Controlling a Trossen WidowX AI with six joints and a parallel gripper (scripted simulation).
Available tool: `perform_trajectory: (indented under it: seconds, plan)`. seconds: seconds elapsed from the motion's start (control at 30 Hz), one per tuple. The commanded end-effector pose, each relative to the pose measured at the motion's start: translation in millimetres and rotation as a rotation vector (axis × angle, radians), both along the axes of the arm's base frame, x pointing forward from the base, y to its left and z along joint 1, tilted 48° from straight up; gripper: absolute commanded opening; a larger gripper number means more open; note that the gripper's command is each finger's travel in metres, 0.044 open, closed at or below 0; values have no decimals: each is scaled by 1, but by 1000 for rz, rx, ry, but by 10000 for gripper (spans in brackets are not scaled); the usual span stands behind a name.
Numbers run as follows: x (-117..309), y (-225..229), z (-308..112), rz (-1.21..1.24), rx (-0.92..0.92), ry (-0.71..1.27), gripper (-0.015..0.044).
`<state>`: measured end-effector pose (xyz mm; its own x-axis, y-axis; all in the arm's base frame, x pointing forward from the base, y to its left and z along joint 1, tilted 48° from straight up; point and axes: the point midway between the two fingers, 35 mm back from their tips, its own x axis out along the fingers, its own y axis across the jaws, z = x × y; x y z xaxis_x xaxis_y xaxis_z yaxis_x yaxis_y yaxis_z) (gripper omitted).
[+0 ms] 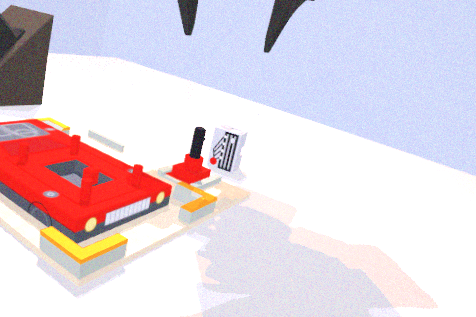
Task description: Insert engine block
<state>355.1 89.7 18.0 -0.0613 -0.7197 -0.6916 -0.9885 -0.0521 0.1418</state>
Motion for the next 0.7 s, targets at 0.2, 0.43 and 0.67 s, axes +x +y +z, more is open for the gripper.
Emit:
perform_trajectory:
  seconds: [0.2, 0.43, 0.67]
  plan:
    - [5, 21, -50, -12, -3, 11, 440]
    - [1, -8, -80, -12, -4, 10, 440]
    - [0, -22, -92, -12, -5, 10, 440]
